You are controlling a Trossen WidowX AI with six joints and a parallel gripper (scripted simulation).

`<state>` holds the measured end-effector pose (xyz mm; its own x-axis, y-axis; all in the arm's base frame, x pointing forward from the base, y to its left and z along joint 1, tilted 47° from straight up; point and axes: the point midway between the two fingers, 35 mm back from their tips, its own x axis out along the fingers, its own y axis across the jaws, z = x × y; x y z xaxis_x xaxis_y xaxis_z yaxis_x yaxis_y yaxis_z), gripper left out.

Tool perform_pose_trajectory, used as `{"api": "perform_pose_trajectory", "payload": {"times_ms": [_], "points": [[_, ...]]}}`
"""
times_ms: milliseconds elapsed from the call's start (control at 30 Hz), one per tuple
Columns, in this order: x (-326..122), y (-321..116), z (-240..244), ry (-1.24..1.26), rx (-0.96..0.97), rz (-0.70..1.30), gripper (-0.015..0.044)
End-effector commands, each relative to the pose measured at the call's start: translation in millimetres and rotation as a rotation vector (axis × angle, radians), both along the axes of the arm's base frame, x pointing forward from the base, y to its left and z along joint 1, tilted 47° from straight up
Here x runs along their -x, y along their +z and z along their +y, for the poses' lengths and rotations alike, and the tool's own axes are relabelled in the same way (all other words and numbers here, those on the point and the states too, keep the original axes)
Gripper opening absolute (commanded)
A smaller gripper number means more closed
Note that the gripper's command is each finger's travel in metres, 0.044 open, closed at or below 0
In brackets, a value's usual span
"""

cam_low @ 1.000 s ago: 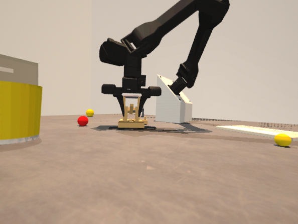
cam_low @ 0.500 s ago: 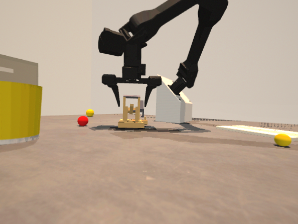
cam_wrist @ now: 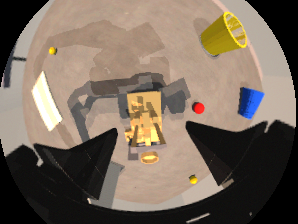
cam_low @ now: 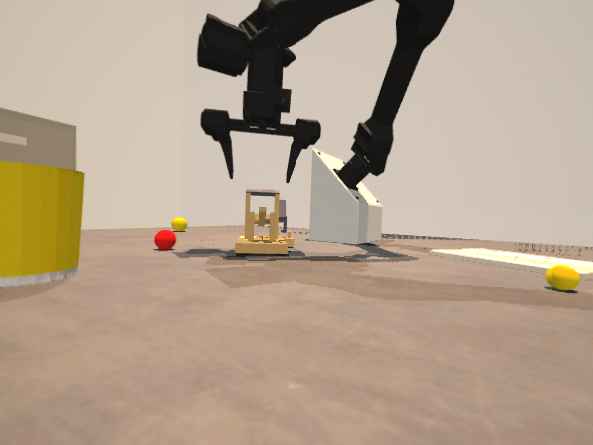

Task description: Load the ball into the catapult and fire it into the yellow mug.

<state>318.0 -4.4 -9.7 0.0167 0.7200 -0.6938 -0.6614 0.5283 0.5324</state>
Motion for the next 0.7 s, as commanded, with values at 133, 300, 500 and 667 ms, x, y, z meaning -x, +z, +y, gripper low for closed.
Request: {"api": "perform_pose_trajectory", "payload": {"times_ms": [133,300,500,667], "points": [[4.8,-21.8,27.6,0.011,-0.01,0.017,0.044],[4.4,-26.7,32.4,0.011,-0.01,0.017,0.044],[4.1,-33.6,39.6,0.011,-0.01,0.017,0.044],[4.0,-39.2,45.5,0.011,-0.01,0.017,0.044]]}}
